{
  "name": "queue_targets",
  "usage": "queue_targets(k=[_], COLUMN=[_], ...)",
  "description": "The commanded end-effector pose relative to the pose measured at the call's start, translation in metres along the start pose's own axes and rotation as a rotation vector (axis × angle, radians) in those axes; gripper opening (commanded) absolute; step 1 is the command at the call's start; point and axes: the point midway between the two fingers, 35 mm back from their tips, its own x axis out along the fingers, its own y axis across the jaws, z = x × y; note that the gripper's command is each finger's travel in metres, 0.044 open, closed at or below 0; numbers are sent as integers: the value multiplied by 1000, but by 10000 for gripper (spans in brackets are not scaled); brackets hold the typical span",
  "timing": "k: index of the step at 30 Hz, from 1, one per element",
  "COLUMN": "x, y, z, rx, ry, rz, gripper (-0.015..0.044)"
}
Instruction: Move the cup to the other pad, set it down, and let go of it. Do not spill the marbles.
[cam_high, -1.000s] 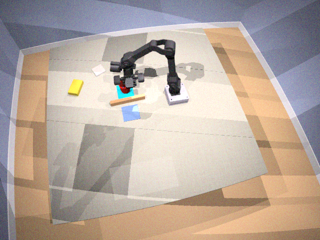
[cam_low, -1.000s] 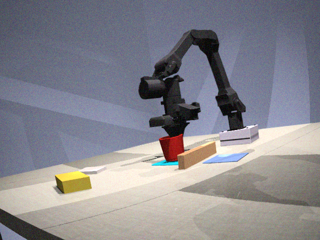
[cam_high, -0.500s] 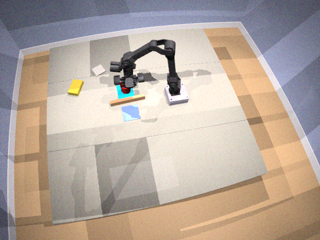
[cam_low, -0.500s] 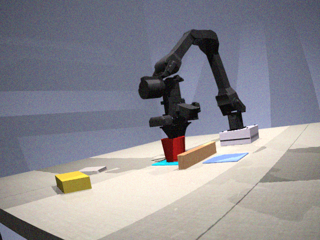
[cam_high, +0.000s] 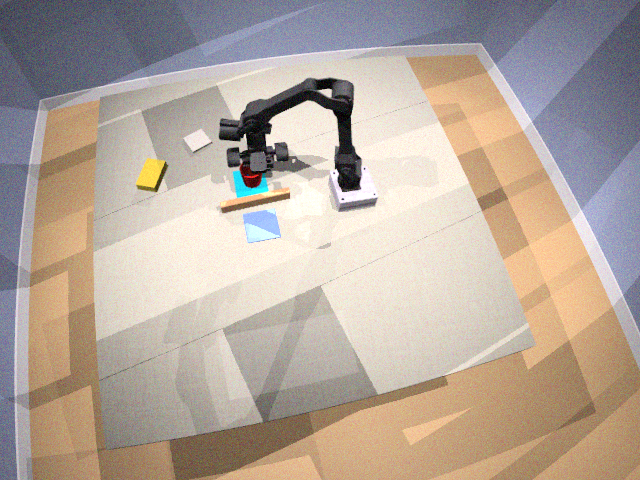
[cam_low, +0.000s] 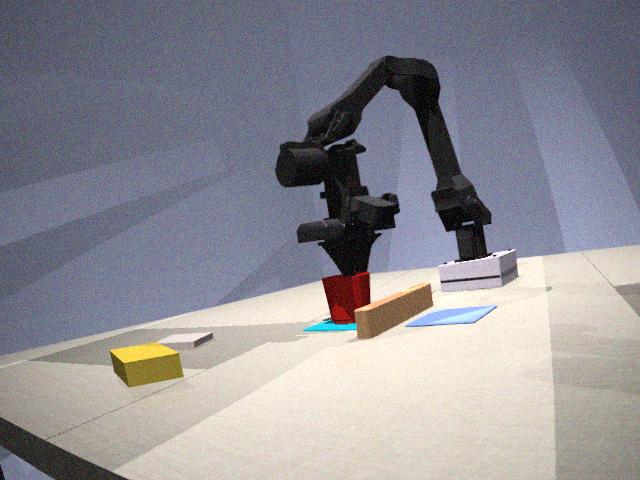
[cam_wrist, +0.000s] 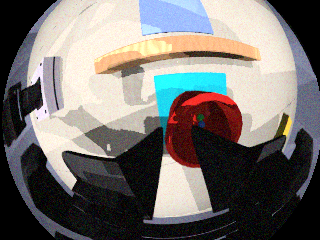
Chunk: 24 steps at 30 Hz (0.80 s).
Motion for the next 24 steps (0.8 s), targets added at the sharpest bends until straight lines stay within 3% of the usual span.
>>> queue_targets(k=[1,19,24], x=[-7,-34,-30], y=[-1,2,2], z=[0,1,1], rx=[2,-1,-5], ry=[3,4,0], rz=[-6,-6,-2], gripper=[128,128,259])
